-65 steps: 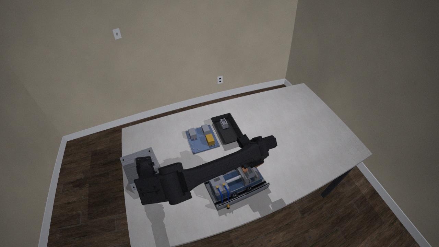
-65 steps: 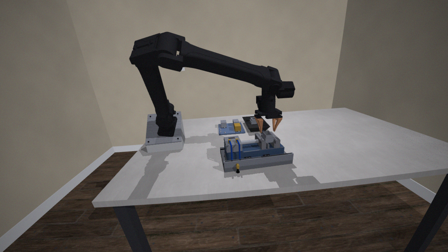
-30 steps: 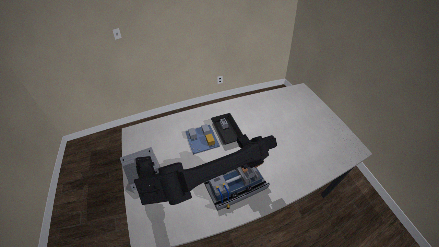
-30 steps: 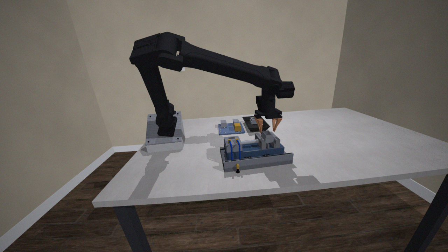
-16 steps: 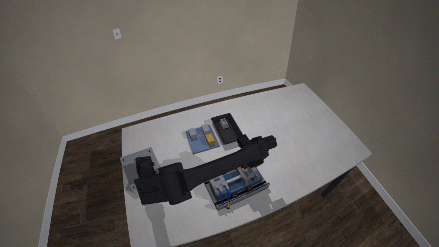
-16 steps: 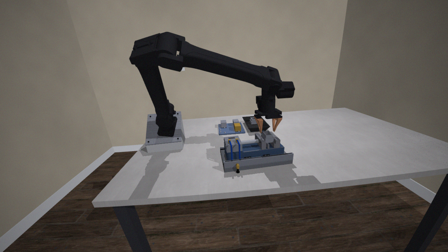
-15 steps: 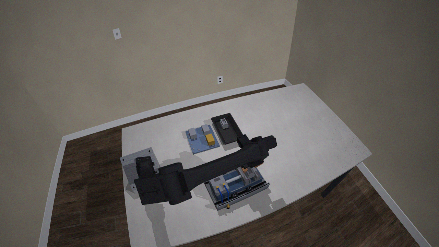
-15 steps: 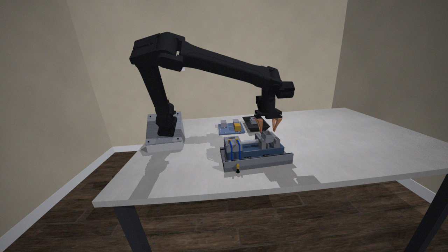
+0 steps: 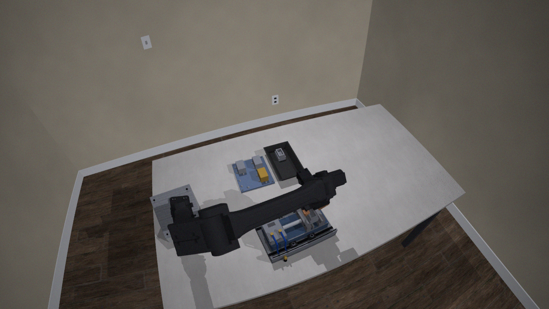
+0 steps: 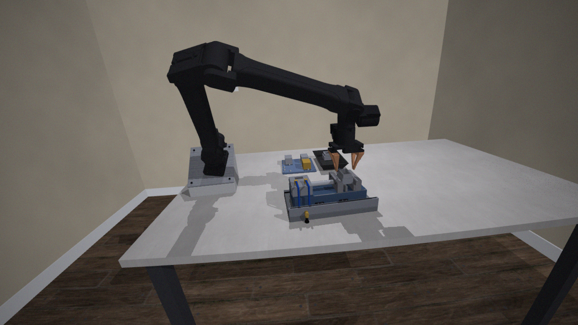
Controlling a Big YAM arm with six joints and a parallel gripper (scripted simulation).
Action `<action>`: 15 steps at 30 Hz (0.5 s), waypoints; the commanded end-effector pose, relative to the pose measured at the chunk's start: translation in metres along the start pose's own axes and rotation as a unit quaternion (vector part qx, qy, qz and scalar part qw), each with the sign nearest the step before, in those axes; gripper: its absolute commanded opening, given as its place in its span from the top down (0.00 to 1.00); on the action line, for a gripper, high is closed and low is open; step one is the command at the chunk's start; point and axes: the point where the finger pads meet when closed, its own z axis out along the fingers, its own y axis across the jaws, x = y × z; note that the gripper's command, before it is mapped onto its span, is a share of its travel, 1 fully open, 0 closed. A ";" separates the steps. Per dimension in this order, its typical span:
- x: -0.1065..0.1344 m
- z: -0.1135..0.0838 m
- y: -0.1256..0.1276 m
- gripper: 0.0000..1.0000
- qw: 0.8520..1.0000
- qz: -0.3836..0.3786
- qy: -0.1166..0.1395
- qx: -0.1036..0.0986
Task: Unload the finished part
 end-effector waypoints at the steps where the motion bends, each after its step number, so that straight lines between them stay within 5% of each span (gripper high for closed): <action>1: -0.005 -0.002 -0.007 0.36 1.000 0.000 -0.002 0.008; 15: -0.006 -0.004 -0.008 0.36 1.000 0.001 -0.002 0.010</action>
